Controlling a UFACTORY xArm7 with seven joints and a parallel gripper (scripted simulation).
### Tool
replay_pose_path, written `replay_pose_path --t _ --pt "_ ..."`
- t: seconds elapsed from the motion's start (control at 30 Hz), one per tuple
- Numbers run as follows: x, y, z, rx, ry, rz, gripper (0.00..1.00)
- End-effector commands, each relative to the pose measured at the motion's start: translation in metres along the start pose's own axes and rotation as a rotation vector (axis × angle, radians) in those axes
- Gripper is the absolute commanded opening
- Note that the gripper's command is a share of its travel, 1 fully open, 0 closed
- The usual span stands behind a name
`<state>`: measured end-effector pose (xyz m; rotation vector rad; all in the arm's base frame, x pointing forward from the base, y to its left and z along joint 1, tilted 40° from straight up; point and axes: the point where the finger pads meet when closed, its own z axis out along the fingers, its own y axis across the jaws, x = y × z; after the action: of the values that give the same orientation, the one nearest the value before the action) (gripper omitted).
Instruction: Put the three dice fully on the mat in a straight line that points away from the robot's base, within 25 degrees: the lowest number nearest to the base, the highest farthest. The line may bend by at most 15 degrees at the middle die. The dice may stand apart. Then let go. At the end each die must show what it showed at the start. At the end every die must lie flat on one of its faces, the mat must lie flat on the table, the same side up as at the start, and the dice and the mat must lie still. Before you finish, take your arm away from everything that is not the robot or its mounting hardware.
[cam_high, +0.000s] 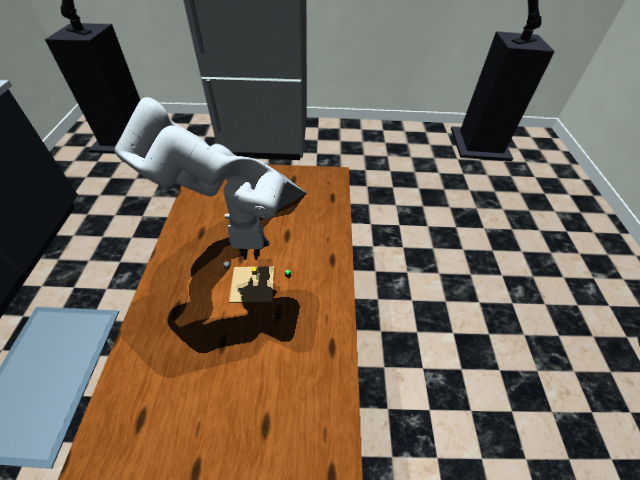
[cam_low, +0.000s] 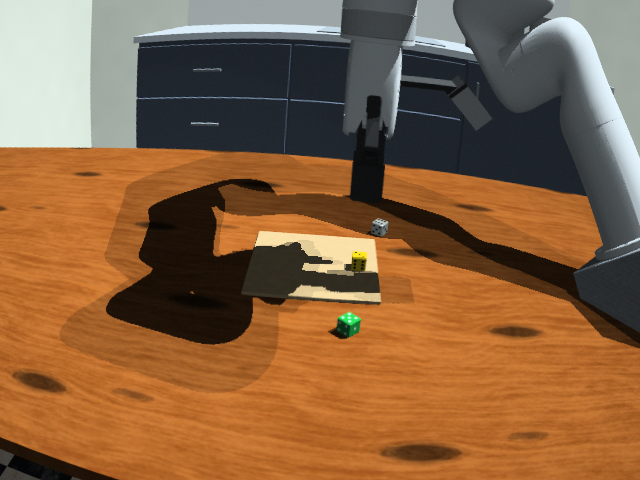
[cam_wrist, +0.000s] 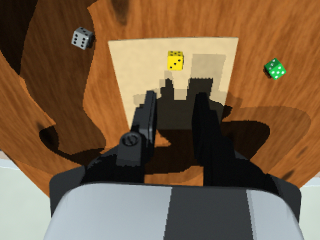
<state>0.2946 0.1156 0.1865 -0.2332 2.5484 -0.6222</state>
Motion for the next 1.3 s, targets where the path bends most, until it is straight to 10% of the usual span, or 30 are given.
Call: replay_pose_path --t 0.0,0.03,0.07,0.77,1.27 --pt "-0.001 0.0 -0.006 -0.001 -0.002 0.0 0.31" --pt "-0.001 0.0 -0.006 -0.001 -0.002 0.0 0.31" --pt "-0.001 0.0 -0.006 -0.001 -0.002 0.0 1.0" --pt "-0.001 0.001 -0.006 -0.001 -0.002 0.006 1.0" --pt "-0.009 0.068 0.004 -0.002 -0.002 0.419 1.0"
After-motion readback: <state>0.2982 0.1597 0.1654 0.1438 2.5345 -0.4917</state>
